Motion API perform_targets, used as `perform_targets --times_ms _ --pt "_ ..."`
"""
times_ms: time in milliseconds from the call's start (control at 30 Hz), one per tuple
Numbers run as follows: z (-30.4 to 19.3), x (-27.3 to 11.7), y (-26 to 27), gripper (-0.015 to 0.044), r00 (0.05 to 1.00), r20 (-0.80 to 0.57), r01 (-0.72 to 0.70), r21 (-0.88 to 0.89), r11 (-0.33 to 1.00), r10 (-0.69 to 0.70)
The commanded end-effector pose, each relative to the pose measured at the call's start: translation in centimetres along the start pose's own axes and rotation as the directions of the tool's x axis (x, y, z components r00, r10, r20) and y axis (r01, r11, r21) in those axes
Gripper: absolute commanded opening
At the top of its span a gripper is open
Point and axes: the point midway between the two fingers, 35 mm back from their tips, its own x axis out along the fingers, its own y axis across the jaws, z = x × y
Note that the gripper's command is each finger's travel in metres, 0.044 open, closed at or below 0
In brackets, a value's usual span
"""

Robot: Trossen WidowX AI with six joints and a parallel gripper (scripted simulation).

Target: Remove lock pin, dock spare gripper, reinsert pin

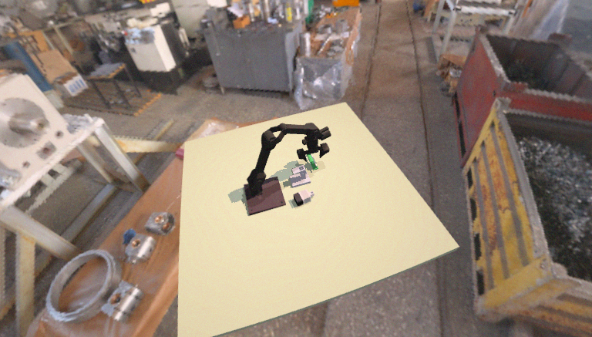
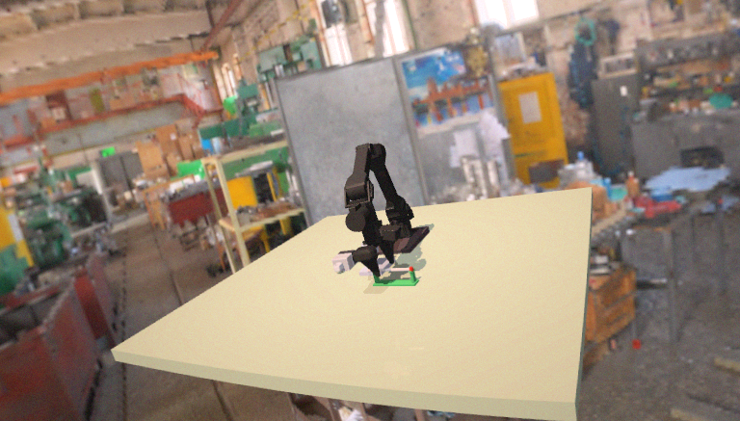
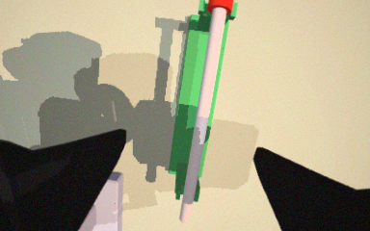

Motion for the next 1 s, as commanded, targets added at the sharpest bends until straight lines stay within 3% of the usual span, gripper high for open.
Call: perform_targets --times_ms 0,967 --pt "0.1 -1.1 0.0 0.0440 1.000 0.000 0.000 0.000 1.000 0.000" --pt "0.6 -6.9 0.3 0.0440 1.000 -0.004 -0.016 -0.004 1.000 0.016"
